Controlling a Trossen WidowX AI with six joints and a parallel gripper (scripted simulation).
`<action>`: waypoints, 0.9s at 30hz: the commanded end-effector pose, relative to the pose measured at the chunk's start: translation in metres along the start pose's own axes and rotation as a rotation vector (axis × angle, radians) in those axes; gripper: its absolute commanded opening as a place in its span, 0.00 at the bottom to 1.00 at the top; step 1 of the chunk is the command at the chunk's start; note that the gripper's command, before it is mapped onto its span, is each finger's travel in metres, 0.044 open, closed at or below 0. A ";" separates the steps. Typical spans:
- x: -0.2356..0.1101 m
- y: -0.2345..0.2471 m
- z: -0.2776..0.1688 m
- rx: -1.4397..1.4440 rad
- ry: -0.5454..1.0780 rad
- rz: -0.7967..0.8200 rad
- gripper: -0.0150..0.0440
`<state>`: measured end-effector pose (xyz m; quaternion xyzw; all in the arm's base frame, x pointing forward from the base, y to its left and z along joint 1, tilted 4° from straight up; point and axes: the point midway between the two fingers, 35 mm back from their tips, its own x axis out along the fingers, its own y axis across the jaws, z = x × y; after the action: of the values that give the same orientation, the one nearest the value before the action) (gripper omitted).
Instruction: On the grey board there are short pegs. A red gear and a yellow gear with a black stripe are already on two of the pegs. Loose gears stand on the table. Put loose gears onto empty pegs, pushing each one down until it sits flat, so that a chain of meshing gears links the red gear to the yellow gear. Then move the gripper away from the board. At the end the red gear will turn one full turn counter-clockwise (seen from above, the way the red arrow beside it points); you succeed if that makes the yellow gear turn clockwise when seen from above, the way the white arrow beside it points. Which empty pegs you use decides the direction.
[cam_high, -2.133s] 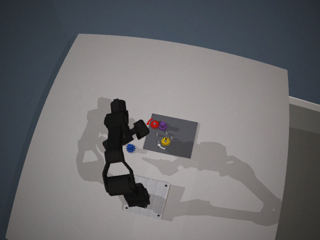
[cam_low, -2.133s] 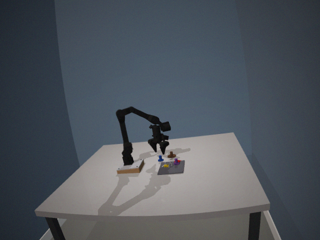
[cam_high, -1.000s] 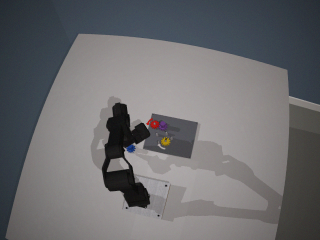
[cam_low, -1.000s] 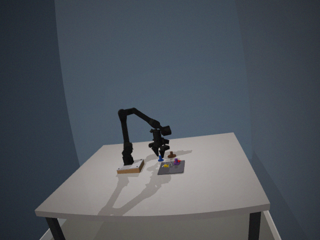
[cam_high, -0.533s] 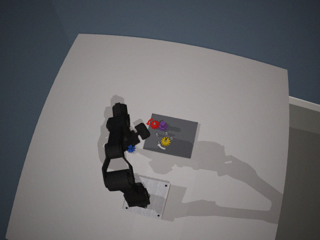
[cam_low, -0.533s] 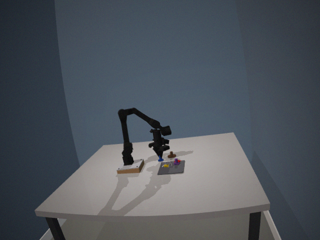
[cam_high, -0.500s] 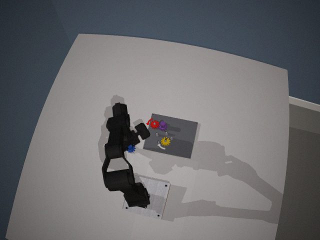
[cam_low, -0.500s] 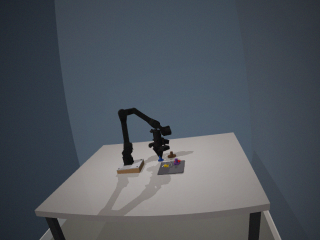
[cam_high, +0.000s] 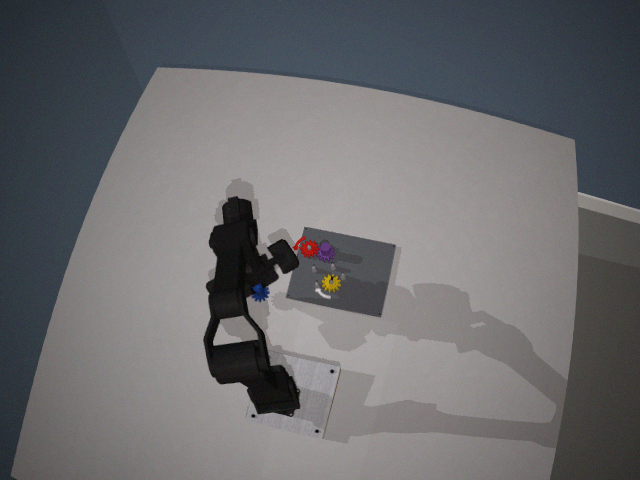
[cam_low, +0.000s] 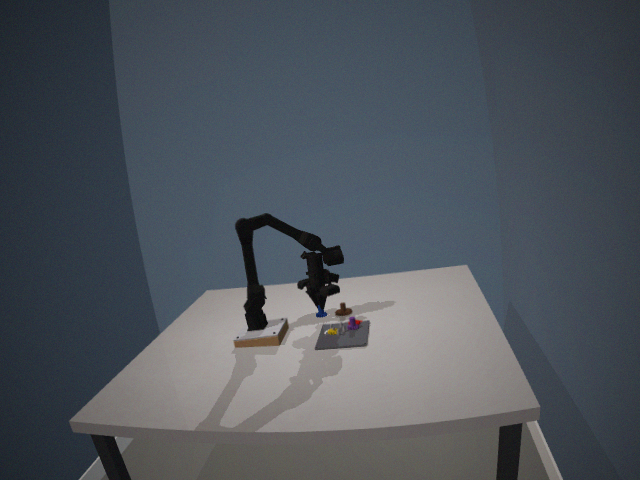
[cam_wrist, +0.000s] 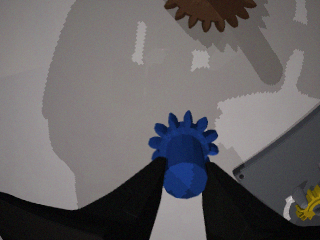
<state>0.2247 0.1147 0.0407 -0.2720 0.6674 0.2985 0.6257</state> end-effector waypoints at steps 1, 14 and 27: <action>-0.013 -0.001 0.004 0.001 -0.018 -0.006 0.25; -0.042 -0.002 0.006 0.001 -0.018 -0.006 0.25; -0.072 0.000 0.004 -0.005 -0.022 -0.005 0.25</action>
<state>0.2316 0.1161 0.1013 -0.2715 0.6664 0.2985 0.6269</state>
